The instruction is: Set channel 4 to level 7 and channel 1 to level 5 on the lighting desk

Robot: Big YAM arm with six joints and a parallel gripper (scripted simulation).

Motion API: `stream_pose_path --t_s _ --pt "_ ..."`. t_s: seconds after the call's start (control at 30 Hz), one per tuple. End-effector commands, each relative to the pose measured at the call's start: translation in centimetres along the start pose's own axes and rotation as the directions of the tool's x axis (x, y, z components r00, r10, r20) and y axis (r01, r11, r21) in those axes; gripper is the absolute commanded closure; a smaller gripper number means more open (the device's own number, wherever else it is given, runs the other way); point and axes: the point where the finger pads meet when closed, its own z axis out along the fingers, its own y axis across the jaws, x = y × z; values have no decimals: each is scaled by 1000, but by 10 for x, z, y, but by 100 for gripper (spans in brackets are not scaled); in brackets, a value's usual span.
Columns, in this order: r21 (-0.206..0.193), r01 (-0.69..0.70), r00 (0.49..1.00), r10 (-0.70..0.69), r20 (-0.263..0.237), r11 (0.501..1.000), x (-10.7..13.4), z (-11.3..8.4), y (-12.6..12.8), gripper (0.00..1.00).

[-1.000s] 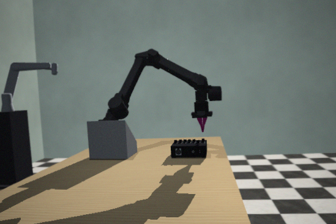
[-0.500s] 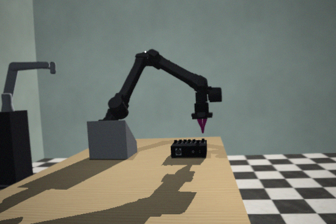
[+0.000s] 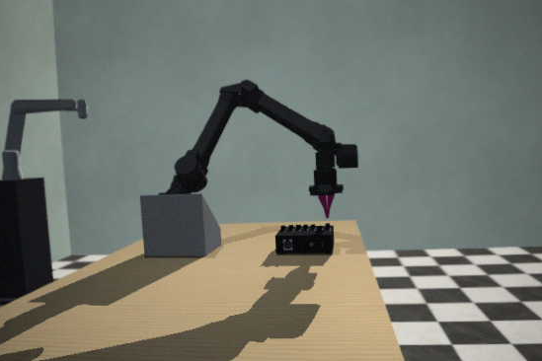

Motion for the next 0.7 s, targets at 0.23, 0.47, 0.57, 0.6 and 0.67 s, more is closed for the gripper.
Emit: stream_pose_path --t_s 0.23,0.47,0.57,0.6,0.67 --pt "-1 0 1000 0 6 1000 0 9 2 100" --pt "-16 5 1000 -5 6 1000 0 6 6 100" --pt "-9 4 1000 -4 6 1000 0 9 4 100" --pt "-9 5 1000 -5 6 1000 0 9 3 100" --pt "-14 7 1000 -7 6 1000 1 8 5 100"
